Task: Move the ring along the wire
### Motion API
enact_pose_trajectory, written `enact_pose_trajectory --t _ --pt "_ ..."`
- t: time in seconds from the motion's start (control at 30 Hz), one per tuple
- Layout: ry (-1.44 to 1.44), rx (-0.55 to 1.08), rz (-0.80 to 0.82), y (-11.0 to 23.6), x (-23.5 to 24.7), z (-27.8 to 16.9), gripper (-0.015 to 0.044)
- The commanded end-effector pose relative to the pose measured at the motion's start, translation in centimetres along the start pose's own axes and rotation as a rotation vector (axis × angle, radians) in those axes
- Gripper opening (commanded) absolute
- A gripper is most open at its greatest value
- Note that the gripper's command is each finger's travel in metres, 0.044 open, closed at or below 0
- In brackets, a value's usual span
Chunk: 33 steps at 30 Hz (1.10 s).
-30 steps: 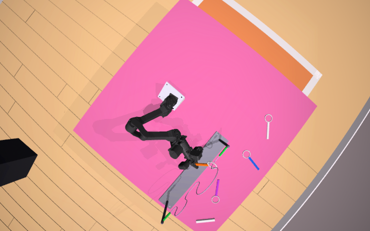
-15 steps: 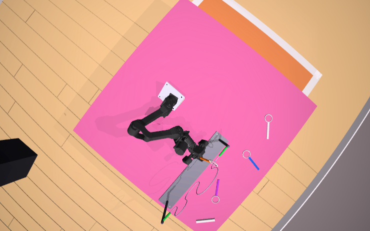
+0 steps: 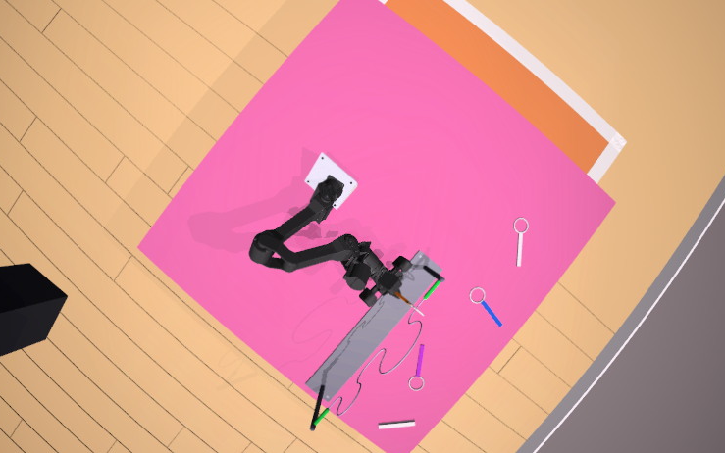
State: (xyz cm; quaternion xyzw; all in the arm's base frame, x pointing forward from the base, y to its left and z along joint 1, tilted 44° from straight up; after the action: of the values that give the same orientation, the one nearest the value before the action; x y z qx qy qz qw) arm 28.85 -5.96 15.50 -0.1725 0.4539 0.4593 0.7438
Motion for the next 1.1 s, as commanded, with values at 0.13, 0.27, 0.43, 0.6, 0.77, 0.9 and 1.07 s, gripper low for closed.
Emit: enact_pose_trajectory --t 0.13,0.27,0.43,0.6,0.77,0.9,1.07 --pt "-0.053 0.010 0.034 0.2 1.6 0.1 -0.0150" --pt "-0.069 0.012 0.041 0.3 2.1 0.2 -0.0150" --pt "-0.080 0.012 0.046 0.4 2.7 0.4 -0.0150" --pt "-0.085 0.012 0.049 0.5 3.2 0.5 -0.0150" --pt "-0.087 0.012 0.050 0.6 3.8 0.5 -0.0150" --pt "-0.088 0.012 0.050 0.7 4.1 0.6 -0.0150" --pt "-0.088 0.011 0.051 0.8 4.6 0.7 -0.0150"
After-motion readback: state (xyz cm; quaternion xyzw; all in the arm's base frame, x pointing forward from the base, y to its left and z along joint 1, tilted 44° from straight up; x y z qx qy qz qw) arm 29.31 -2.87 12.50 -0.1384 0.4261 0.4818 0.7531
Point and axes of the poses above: the point midway between the two fingers, 35 mm back from their tips, its own y axis back along the fingers, its own x axis across the jaws, z = x × y, the point moved 8 cm from there along y, back along the fingers, and after that the axes turned 5 degrees about y, right-handed, at the moved point
